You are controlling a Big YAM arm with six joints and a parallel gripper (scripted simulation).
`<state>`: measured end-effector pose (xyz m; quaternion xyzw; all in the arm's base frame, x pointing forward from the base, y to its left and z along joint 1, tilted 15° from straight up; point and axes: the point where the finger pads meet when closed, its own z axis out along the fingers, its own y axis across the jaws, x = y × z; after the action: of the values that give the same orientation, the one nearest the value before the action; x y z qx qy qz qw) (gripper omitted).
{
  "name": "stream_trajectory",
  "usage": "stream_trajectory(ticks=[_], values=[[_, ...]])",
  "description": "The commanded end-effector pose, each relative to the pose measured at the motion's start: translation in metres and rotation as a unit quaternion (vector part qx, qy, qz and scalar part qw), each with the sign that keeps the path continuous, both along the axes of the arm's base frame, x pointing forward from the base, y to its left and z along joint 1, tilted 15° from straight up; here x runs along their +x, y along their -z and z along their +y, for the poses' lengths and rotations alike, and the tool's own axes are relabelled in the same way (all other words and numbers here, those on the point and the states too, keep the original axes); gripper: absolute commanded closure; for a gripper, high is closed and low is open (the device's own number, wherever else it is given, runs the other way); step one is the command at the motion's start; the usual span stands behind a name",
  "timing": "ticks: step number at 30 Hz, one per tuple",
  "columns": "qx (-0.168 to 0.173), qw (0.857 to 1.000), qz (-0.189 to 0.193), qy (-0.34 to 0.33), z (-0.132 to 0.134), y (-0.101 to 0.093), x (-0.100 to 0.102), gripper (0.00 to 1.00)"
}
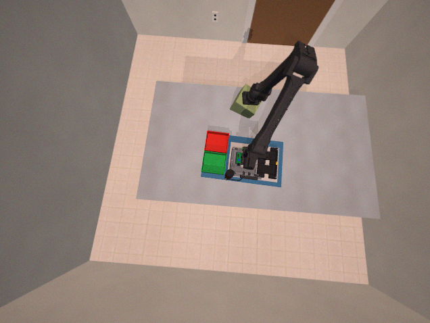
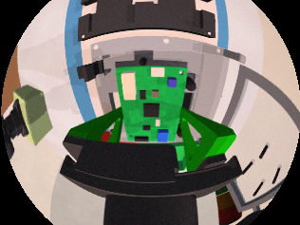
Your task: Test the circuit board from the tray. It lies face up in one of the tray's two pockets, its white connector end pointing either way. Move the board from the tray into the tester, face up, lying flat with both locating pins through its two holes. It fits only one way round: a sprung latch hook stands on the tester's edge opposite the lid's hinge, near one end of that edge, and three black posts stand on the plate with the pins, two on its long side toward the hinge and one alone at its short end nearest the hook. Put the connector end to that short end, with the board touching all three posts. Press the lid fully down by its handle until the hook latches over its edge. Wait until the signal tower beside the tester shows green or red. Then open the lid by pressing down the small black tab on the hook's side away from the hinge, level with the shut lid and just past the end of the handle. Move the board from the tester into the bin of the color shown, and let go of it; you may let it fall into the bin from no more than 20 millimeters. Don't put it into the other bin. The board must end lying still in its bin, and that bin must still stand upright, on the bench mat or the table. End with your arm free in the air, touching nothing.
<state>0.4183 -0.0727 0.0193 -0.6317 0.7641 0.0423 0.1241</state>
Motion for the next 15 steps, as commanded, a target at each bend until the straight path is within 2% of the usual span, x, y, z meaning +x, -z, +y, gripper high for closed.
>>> stream_trajectory(ticks=[1,15], values=[[-0.002,1.000,-0.008,0.002,0.0022,-0.0016,0.0030,0.28],[-0.002,1.000,-0.009,0.002,0.0022,-0.0018,0.0035,0.28]])
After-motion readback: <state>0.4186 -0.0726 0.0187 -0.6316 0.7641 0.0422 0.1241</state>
